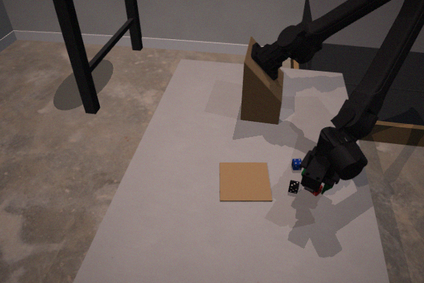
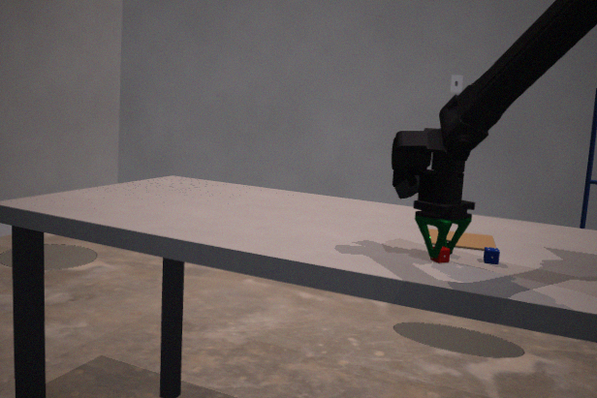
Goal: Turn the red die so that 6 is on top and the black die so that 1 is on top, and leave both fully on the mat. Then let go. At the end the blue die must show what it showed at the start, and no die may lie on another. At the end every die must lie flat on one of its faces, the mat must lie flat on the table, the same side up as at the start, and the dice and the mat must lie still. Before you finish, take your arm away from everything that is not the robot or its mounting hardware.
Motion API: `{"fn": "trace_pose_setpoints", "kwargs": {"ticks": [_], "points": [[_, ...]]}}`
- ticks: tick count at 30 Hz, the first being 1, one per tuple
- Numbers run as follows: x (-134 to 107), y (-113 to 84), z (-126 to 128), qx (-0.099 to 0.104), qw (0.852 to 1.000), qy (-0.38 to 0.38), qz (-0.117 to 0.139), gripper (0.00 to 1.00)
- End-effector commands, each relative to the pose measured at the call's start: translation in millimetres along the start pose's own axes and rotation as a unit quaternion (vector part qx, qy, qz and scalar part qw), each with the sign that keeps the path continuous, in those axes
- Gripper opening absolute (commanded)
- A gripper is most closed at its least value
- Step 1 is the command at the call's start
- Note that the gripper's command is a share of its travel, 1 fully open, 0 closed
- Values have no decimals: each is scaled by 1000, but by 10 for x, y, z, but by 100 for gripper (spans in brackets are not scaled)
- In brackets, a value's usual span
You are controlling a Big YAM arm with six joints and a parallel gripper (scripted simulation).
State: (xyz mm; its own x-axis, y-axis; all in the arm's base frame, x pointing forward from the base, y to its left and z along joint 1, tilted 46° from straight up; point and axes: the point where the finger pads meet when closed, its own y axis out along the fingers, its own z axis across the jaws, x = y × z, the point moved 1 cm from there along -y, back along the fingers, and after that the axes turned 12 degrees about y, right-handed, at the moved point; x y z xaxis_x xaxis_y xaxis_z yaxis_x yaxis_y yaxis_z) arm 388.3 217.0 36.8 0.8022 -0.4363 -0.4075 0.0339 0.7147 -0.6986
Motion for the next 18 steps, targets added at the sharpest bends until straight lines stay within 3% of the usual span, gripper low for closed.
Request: {"fn": "trace_pose_setpoints", "kwargs": {"ticks": [1, 5, 18], "points": [[4, 78, 19, 1, 1000, 5, -1, 40], [63, -33, 87, 15, 1000, 4, -14, 40], [54, 0, 98, 13, 1000, 4, -11, 40]]}}
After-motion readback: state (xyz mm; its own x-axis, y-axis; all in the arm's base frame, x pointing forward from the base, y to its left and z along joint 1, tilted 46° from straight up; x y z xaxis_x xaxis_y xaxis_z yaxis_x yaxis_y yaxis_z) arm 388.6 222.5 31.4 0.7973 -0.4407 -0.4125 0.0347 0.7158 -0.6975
